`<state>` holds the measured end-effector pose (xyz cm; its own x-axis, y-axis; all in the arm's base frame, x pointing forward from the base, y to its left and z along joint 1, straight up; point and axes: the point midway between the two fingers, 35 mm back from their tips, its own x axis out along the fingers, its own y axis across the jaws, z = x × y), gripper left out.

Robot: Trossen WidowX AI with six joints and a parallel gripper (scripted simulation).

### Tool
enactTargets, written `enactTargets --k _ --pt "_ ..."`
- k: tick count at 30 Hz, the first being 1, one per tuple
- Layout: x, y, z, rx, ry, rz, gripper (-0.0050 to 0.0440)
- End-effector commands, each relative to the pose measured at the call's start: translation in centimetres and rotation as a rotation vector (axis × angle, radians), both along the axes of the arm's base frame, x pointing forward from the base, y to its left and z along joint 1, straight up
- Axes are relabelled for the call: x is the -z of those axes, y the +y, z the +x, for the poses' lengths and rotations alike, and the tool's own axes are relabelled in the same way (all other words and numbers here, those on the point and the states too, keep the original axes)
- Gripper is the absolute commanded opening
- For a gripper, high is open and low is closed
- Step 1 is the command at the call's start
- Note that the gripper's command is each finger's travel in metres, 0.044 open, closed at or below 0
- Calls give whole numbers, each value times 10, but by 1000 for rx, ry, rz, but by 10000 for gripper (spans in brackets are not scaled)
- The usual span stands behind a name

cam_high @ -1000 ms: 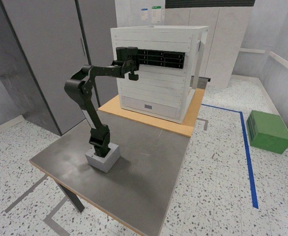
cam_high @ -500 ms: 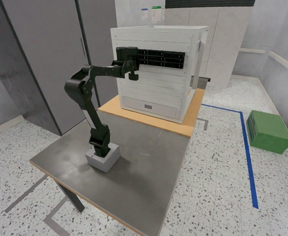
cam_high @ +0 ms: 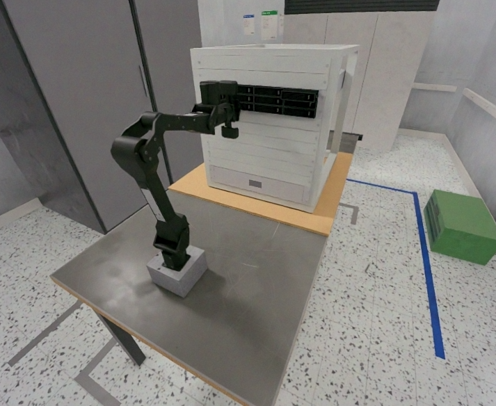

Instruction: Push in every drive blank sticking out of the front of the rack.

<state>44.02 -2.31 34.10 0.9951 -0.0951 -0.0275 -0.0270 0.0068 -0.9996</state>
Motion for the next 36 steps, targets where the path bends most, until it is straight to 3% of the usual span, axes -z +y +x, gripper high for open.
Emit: enactTargets --k 1,9,20,36 --pt "-11 -1 2 1 -26 -4 -50" --pt "-11 -1 -4 1 -26 -4 -50" --pt "-11 4 -54 1 -26 -4 -50" --pt "-17 -7 -60 1 -26 -4 -50"
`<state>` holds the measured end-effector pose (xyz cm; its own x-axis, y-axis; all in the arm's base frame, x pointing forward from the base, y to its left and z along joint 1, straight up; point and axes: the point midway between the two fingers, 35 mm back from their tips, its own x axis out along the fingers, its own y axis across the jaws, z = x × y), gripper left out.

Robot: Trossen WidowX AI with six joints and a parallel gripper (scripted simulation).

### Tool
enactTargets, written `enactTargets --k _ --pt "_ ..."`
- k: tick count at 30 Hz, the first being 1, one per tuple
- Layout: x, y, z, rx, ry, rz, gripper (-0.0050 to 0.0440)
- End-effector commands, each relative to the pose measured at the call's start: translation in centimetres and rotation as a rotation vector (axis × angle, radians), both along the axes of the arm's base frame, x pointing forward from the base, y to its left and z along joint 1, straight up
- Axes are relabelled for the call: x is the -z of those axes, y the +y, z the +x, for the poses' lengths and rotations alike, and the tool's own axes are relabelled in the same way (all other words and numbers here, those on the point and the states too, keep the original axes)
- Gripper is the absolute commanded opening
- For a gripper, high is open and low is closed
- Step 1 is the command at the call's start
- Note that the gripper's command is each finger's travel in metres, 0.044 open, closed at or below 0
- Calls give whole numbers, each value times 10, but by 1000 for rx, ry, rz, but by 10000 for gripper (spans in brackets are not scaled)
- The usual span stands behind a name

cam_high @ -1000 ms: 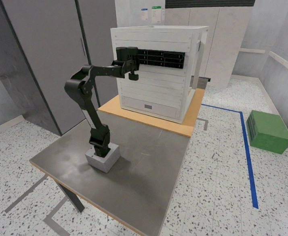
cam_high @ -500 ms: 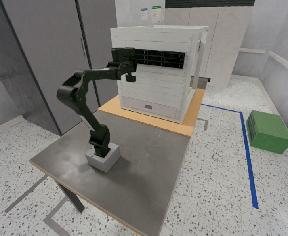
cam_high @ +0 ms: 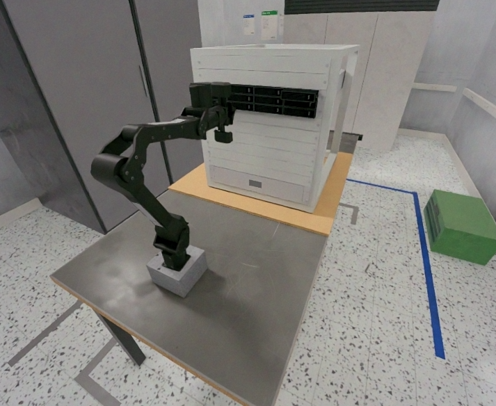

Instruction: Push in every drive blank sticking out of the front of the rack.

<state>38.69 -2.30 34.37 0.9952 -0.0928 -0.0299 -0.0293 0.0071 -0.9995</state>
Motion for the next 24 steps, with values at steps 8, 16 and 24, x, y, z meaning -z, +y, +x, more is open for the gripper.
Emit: enactTargets --k 8,16,24 --pt "-25 -31 -11 3 -28 -5 -50" --pt "-44 -70 -19 3 -28 -5 -50" --pt "-55 -93 -23 3 -28 -5 -50"
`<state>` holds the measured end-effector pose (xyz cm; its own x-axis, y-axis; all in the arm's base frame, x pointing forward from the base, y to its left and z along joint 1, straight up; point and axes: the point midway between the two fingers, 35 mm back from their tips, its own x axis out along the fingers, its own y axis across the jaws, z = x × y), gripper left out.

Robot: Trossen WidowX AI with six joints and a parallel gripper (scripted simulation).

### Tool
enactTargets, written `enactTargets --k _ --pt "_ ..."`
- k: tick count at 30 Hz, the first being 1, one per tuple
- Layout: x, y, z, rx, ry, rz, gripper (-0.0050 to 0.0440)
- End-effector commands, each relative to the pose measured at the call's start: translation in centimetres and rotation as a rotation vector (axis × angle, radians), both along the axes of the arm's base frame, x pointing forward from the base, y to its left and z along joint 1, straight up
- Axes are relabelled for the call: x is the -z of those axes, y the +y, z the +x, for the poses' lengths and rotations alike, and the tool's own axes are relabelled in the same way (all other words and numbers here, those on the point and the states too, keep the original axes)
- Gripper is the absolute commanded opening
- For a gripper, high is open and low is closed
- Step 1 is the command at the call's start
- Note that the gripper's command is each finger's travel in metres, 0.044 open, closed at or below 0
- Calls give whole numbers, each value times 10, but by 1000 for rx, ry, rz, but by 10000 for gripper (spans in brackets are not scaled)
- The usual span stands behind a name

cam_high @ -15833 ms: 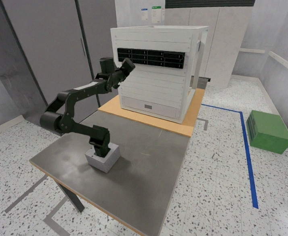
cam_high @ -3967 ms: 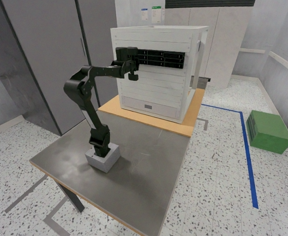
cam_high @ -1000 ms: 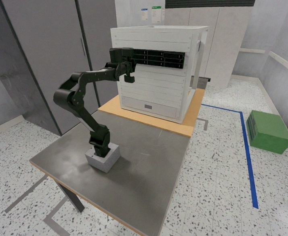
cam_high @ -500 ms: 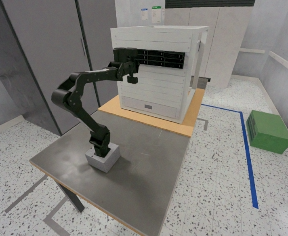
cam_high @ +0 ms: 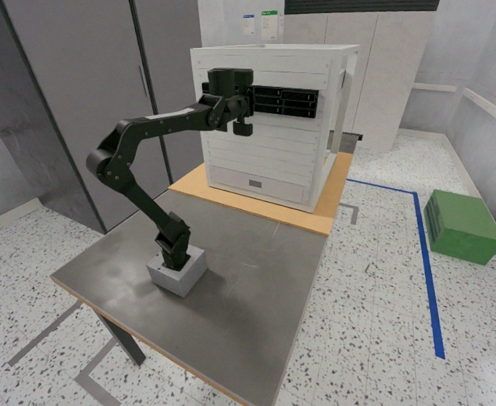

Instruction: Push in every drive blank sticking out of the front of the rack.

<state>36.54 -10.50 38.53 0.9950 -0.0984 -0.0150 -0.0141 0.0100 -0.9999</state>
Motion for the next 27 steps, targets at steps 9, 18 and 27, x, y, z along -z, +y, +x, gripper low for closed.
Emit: enactTargets --k 9,18,27 --pt "-18 -21 -3 -3 -13 -8 -50" --pt "-18 -22 12 -3 -13 -8 -50" --pt "-18 -22 13 -3 -13 -8 -50"
